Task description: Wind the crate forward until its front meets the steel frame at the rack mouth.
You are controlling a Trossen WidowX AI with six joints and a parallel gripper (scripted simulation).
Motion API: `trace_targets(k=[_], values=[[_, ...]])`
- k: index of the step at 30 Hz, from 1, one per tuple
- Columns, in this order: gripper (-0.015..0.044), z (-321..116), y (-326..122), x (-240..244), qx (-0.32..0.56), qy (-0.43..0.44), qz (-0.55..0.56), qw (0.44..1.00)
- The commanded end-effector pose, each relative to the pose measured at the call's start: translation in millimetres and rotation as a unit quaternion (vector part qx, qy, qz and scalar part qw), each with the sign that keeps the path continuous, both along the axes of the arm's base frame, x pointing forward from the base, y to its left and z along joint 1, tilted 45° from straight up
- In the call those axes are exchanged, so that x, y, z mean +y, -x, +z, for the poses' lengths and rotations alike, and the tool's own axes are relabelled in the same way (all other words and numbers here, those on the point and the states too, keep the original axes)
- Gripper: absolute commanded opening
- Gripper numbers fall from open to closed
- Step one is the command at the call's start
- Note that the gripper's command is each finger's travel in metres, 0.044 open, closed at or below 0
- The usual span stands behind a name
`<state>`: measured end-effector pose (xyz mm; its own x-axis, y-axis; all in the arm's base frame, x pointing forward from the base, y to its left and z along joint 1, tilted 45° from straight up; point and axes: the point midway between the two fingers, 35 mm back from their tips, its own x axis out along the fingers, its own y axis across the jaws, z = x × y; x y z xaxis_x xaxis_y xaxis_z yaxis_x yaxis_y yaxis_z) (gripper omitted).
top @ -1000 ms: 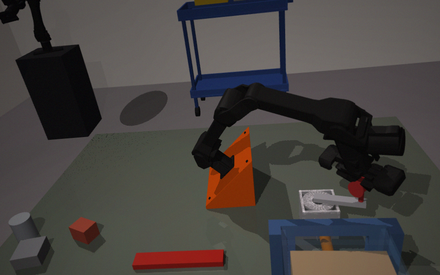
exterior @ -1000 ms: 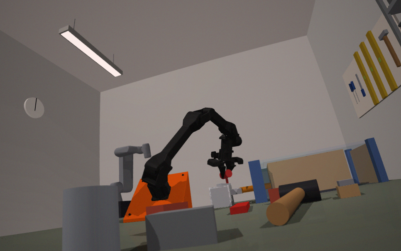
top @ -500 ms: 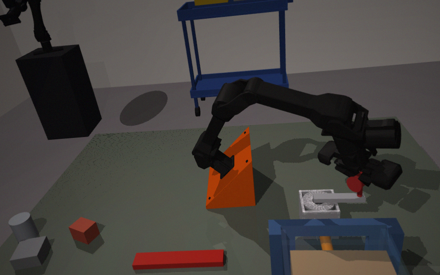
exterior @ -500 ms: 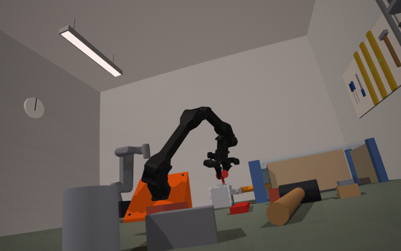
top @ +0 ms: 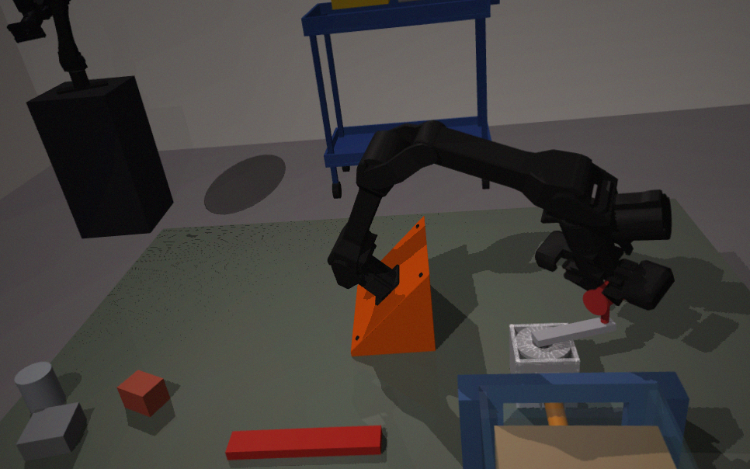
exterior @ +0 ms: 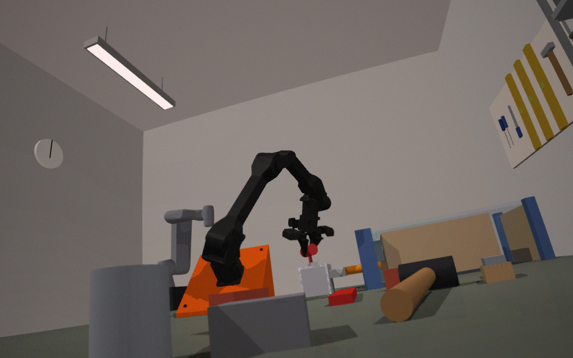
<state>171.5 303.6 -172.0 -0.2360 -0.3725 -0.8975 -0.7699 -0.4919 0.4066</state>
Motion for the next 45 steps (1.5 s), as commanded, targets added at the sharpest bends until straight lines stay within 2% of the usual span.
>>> trace_targets(k=[1,45], values=[[0.0000,2,18,-7,0.014,0.011,0.001,1.000],[0.0000,33,67,-43,0.016,0.012,0.001,1.000]])
